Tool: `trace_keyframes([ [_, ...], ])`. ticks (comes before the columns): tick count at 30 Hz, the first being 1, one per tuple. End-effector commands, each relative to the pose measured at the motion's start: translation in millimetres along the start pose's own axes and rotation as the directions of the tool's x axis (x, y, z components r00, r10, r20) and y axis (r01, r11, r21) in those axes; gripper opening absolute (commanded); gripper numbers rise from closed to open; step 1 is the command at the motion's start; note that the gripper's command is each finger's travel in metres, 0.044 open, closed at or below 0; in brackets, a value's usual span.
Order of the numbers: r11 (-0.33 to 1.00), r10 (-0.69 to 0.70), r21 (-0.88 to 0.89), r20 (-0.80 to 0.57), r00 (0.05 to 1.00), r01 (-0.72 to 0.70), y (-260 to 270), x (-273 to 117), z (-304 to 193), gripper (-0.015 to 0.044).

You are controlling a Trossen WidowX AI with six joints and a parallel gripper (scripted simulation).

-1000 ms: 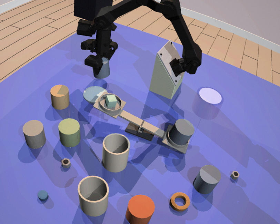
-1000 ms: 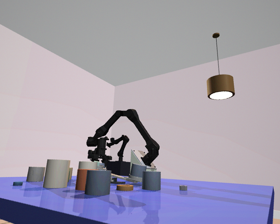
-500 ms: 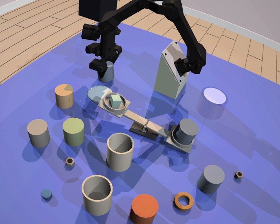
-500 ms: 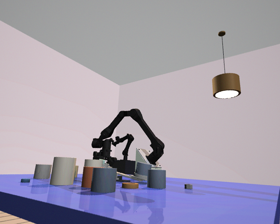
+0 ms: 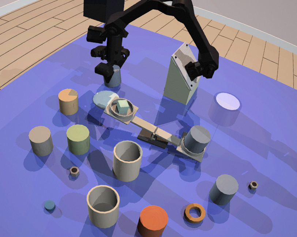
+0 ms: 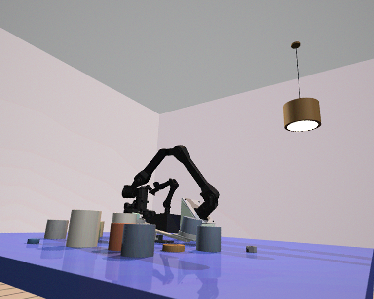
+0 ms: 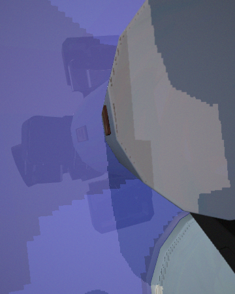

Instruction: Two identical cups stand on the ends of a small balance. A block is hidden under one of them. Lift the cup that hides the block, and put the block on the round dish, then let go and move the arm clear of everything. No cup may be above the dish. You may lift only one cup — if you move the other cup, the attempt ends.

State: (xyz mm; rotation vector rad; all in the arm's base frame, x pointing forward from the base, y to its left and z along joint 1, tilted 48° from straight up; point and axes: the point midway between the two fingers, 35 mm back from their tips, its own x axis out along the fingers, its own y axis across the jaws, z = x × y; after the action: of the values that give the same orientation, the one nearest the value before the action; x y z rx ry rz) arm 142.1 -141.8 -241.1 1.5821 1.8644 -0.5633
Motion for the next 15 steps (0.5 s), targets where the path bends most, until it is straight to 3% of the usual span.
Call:
trace_keyframes([
  [1, 1.000, 0.000, -0.001, -0.001, 1.000, 0.000, 0.0, -0.3, -0.1, 0.0368],
  [4, 1.000, 0.001, 0.000, 0.000, 1.000, -0.001, 0.5, -12.0, 0.6, 0.0440],
  [7, 1.000, 0.003, 0.002, 0.000, 1.000, -0.003, 0.4, -50.8, 0.0, 0.0440],
  [13, 1.000, 0.004, 0.002, 0.000, 1.000, -0.004, 0.3, -53.9, -0.2, 0.0440],
  [15, 1.000, 0.003, -0.009, 0.002, 1.000, -0.003, 3.1, -55.3, -0.8, 0.0387],
])
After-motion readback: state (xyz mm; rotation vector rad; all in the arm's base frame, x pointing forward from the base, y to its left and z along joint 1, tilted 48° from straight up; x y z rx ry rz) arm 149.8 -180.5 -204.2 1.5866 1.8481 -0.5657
